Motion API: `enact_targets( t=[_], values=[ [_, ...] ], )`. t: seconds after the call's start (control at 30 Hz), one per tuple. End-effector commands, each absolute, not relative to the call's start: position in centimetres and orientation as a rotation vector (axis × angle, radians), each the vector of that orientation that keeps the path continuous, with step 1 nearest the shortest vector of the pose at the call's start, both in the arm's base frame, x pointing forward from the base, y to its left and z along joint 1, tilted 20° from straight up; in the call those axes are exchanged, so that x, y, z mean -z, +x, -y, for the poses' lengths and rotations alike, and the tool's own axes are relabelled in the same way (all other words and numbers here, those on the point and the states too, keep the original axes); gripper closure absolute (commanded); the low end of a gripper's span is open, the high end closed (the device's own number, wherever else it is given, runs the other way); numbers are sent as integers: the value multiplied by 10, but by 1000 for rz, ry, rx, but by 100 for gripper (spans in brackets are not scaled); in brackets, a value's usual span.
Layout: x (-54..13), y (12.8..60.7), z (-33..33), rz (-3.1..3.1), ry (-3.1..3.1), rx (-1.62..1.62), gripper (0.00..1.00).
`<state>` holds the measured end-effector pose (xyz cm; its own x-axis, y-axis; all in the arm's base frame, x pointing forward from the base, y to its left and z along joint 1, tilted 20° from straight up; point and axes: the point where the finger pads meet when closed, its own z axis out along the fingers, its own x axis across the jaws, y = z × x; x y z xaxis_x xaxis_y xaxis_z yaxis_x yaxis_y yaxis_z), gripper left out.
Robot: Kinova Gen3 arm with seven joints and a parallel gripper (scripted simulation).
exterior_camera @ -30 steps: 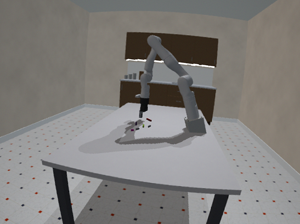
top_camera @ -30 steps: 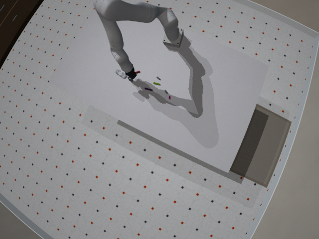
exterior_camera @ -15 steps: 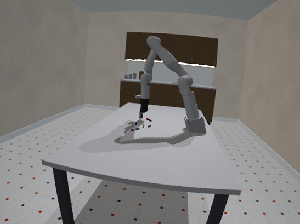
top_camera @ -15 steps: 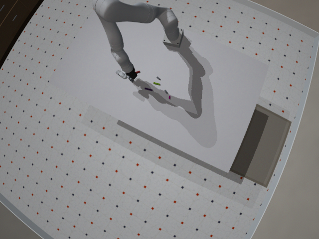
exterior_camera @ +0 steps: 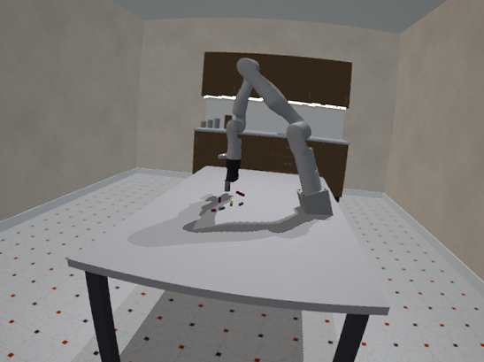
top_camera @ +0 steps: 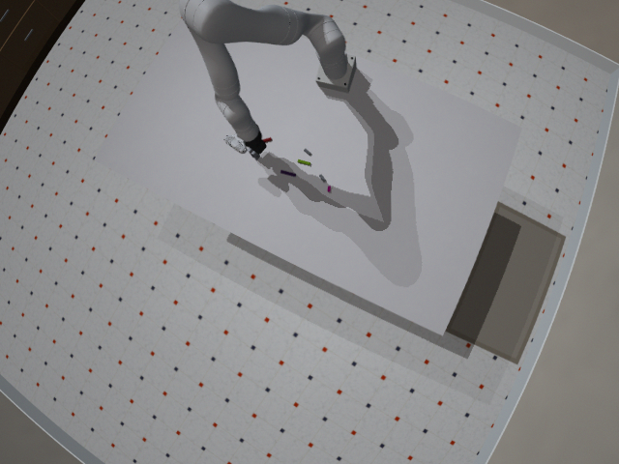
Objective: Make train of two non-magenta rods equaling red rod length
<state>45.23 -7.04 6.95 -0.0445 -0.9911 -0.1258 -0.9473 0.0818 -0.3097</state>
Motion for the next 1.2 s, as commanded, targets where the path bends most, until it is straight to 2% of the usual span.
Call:
enact_targets(
  t=[0.0, 1.17],
  values=[
    [-70, 453, 71, -2061, -1931, 205, 76],
    [-59, 456, 69, -2061, -1931, 205, 76]
  ],
)
